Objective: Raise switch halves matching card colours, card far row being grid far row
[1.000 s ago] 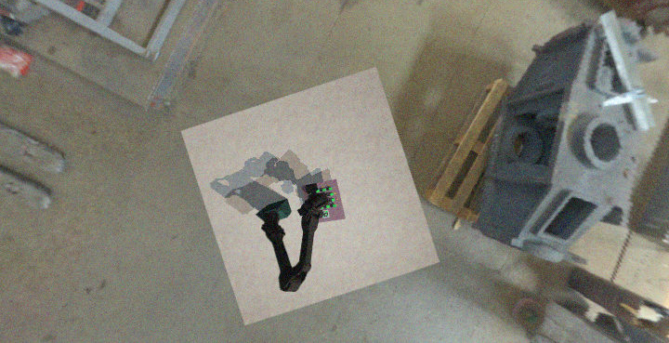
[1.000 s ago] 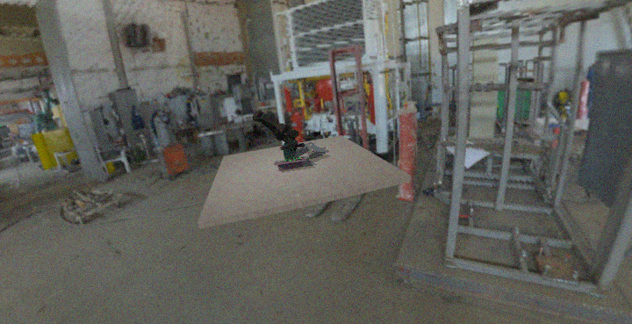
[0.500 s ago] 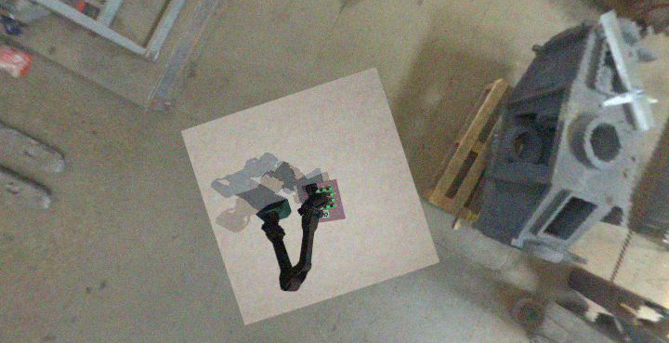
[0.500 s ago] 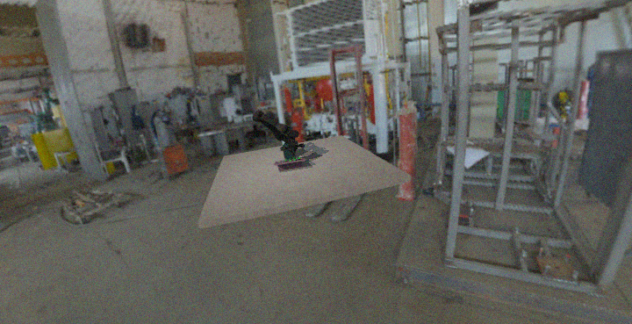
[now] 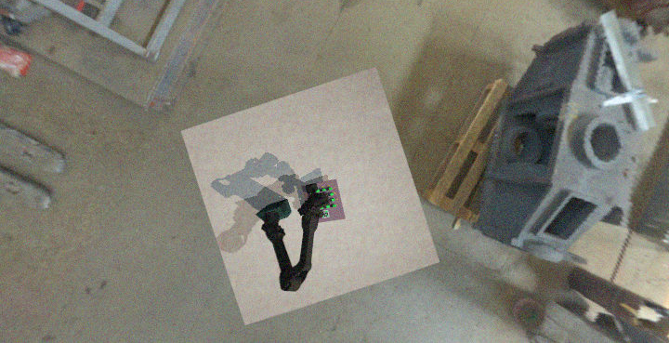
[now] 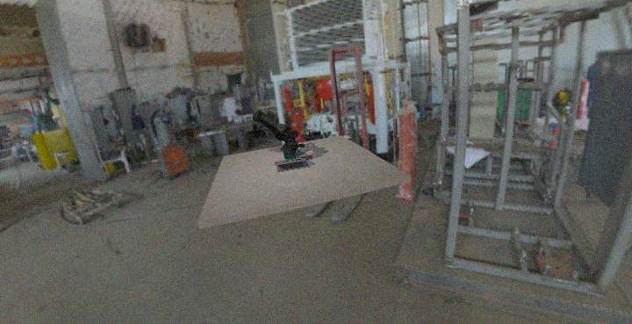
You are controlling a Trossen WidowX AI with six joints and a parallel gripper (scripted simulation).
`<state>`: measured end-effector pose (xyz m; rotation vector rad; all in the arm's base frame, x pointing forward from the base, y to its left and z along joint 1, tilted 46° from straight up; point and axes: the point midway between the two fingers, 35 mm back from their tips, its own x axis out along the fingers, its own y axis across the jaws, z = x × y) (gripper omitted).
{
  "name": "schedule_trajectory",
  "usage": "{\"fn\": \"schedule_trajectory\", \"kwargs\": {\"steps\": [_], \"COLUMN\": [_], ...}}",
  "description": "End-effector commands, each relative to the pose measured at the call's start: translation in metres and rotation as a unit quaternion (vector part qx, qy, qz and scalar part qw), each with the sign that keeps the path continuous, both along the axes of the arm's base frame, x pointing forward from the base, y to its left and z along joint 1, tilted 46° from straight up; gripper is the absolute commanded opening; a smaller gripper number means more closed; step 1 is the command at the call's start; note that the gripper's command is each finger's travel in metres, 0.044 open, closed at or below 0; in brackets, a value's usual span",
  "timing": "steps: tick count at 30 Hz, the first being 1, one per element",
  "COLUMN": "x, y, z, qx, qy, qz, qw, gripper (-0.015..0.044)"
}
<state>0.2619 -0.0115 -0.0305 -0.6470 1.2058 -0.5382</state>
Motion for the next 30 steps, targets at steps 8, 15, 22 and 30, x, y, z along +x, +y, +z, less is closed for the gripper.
{"fn": "schedule_trajectory", "kwargs": {"steps": [8, 15, 22, 30], "x": [0.0007, 0.001, 0.0013, 0.0016], "y": [-0.0014, -0.0021, -0.0028, -0.0035], "z": [-0.0008, -0.0014, -0.002, -0.0027], "qx": [-0.003, -0.003, -0.003, -0.003], "qy": [0.001, 0.001, 0.001, 0.001], "qz": [0.002, 0.002, 0.002, 0.002], "qw": [1.0, 1.0, 1.0, 1.0], "gripper": [0.0, 0.0, 0.0, 0.0]}}
